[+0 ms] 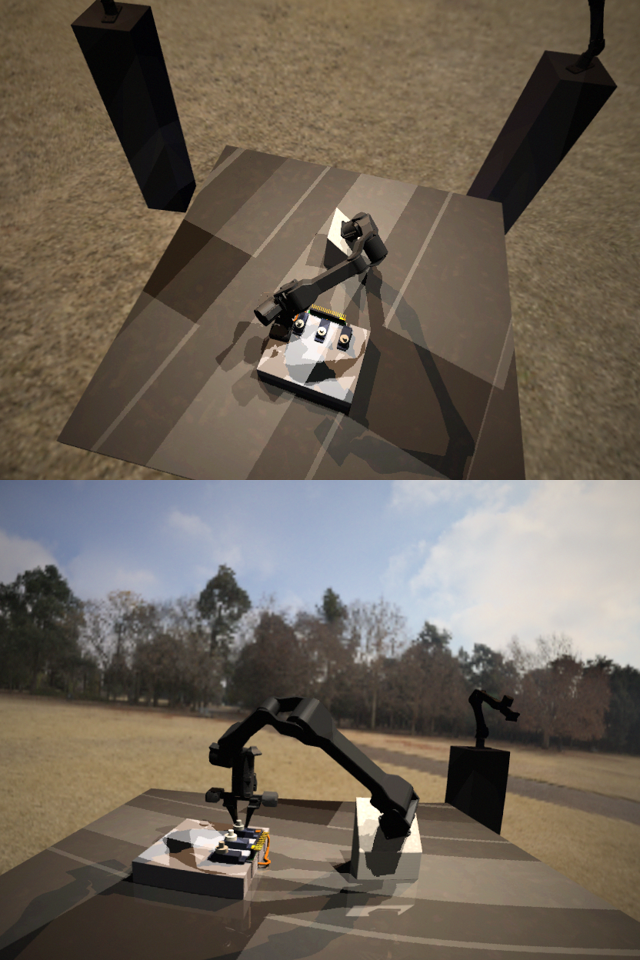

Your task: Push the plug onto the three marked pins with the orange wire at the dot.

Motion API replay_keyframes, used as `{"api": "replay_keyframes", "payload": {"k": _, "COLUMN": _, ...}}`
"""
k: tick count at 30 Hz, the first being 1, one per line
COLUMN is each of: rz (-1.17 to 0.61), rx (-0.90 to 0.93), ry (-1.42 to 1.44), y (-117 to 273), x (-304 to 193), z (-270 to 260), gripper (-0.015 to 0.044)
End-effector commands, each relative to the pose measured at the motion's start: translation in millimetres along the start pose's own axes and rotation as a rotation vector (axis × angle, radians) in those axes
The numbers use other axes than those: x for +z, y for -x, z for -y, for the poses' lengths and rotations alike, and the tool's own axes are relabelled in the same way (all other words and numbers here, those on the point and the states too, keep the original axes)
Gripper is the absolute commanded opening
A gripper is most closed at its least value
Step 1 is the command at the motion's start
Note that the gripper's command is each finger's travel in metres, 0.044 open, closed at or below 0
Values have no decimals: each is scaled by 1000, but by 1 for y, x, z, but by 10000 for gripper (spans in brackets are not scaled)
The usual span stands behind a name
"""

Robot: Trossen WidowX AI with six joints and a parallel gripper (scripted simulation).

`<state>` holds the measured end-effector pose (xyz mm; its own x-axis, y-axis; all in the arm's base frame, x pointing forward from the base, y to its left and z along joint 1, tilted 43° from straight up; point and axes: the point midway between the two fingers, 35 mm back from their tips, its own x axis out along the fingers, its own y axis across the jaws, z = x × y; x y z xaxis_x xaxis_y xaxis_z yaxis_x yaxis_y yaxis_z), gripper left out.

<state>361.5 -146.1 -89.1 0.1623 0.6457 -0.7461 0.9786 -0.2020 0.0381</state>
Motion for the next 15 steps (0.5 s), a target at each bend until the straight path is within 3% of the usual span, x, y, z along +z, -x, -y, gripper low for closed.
{"api": "replay_keyframes", "payload": {"k": 1, "rz": -4, "rx": 1, "ry": -6, "y": -3, "x": 0, "z": 1, "gripper": 62}}
{"api": "replay_keyframes", "payload": {"k": 7, "rz": -4, "rx": 1, "ry": -6, "y": -3, "x": 0, "z": 1, "gripper": 3}}
{"api": "replay_keyframes", "payload": {"k": 15, "rz": -2, "rx": 0, "ry": -6, "y": 32, "x": 1, "z": 0, "gripper": 0}}
